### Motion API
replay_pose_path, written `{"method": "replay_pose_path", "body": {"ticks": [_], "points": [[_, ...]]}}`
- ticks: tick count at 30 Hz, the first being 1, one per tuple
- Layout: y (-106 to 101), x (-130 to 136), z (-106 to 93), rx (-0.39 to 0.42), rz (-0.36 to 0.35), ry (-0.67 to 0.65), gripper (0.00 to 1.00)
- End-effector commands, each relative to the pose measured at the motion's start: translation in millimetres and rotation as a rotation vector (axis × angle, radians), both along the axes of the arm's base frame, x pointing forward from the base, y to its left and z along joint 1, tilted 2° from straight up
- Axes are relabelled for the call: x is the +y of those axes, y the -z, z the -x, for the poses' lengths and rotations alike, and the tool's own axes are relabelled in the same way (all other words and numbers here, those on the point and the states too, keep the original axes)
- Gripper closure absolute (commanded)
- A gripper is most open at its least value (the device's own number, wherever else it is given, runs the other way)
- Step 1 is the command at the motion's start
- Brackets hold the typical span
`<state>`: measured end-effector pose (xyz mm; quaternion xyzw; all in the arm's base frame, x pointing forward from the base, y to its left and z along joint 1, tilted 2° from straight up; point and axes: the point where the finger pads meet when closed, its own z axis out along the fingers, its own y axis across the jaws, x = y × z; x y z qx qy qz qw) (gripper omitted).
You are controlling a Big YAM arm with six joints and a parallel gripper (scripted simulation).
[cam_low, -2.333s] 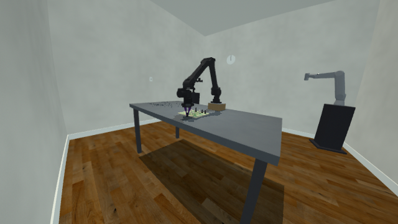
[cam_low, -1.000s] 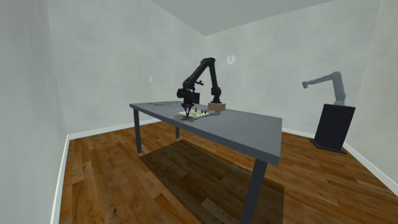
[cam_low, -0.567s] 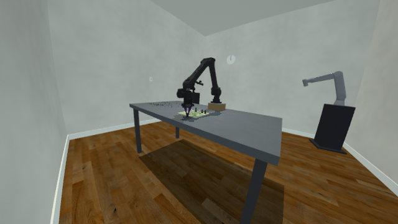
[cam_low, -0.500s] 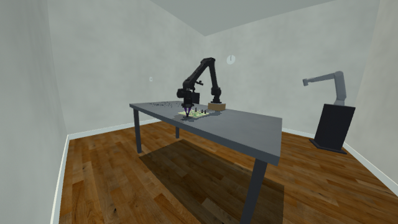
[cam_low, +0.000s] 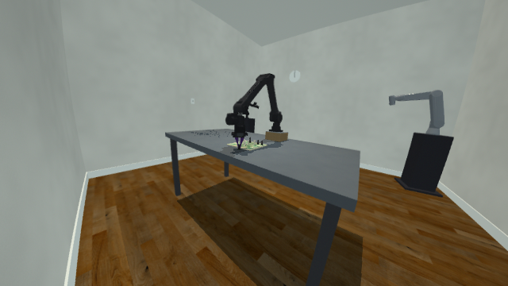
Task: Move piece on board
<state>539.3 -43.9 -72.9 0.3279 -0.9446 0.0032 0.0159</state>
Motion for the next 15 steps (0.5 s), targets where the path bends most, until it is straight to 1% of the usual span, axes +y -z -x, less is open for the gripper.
{"method": "replay_pose_path", "body": {"ticks": [1, 3, 4, 6, 7, 11, 12, 14, 15], "points": [[-24.4, -9.4, -34.6, -0.089, 0.007, 0.008, 0.93], [-24.4, -9.4, -34.6, -0.089, 0.007, 0.008, 0.93], [-24.4, -9.4, -34.6, -0.089, 0.007, 0.008, 0.86], [-24.4, -9.4, -34.6, -0.089, 0.007, 0.008, 0.86], [-24.4, -9.4, -34.6, -0.089, 0.007, 0.008, 0.79], [-24.4, -9.4, -34.6, -0.089, 0.007, 0.008, 0.79], [-24.4, -9.4, -34.6, -0.089, 0.007, 0.008, 0.72], [-24.4, -9.4, -34.6, -0.089, 0.007, 0.008, 0.72], [-24.4, -9.4, -34.6, -0.089, 0.007, 0.008, 0.64]]}}
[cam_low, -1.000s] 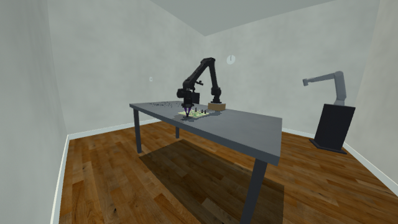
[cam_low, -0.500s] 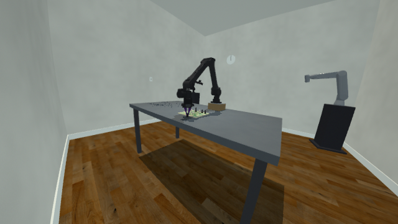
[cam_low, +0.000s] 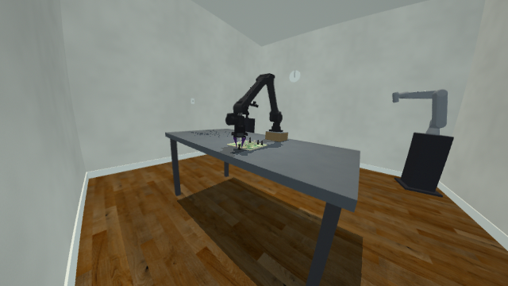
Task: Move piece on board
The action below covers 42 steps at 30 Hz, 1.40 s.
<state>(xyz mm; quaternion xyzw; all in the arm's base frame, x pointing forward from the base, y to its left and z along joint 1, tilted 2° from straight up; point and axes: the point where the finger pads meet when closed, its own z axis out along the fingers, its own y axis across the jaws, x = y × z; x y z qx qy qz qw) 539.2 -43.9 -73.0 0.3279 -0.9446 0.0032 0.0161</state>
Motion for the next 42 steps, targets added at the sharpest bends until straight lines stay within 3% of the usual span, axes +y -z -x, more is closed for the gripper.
{"method": "replay_pose_path", "body": {"ticks": [1, 13, 21, 28, 30, 31, 33, 36, 40, 42], "points": [[-25, -9, -34.7, -0.09, 0.007, 0.008, 0.64], [-30, -9, -36.0, -0.097, 0.008, 0.008, 0.64], [-61, -7, -32.8, -0.092, 0.007, 0.008, 0.64], [-101, -3, -32.0, -0.094, 0.007, 0.007, 0.64], [-101, -3, -32.0, -0.094, 0.007, 0.007, 0.64], [-82, -2, -27.0, -0.05, 0.003, 0.007, 0.64], [-116, -2, -31.7, -0.095, 0.007, 0.007, 0.64], [-126, -1, -31.4, -0.096, 0.007, 0.006, 0.64], [-132, 0, -31.2, -0.096, 0.006, 0.005, 0.64], [-117, 0, -29.0, -0.069, 0.005, 0.005, 0.64]]}}
